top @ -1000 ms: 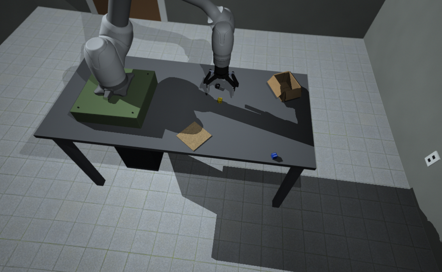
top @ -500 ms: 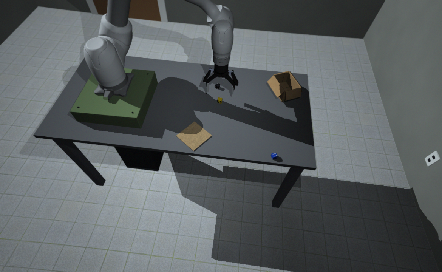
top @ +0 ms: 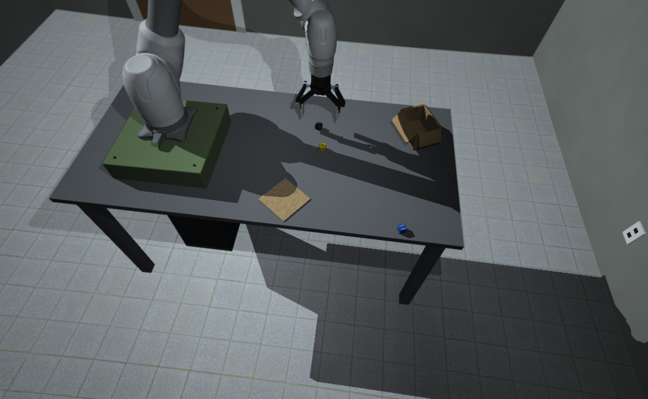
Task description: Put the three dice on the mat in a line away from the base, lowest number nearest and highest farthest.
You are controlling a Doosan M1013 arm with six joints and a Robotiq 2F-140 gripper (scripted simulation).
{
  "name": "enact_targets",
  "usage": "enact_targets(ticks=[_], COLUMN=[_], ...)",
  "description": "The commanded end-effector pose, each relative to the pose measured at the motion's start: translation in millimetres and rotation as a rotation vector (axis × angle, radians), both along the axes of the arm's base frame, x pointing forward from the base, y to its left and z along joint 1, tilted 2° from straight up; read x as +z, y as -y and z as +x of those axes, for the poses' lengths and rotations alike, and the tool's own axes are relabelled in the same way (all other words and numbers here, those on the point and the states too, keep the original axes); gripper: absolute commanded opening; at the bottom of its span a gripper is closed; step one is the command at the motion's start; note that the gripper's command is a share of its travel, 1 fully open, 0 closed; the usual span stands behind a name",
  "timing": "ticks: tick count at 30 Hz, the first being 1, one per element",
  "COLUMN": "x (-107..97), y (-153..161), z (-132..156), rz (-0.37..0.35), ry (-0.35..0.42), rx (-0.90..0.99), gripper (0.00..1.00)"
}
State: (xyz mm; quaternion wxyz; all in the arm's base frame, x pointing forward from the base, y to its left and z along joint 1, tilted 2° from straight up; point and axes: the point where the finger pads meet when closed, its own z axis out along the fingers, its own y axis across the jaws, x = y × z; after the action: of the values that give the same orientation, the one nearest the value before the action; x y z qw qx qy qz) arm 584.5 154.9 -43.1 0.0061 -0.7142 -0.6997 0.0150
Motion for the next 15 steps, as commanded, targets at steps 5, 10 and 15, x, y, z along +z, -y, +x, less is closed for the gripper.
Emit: enact_targets(ticks=[5,10,15], x=[0.5,0.5,0.5], y=[-6.2,-6.2,-6.2], z=[-0.7,-0.7,-0.7], rz=[0.000,0.000,0.000], ry=[0.001,0.001,0.001], rx=[-0.001,-0.001,-0.001], gripper=[1.00,1.00,1.00])
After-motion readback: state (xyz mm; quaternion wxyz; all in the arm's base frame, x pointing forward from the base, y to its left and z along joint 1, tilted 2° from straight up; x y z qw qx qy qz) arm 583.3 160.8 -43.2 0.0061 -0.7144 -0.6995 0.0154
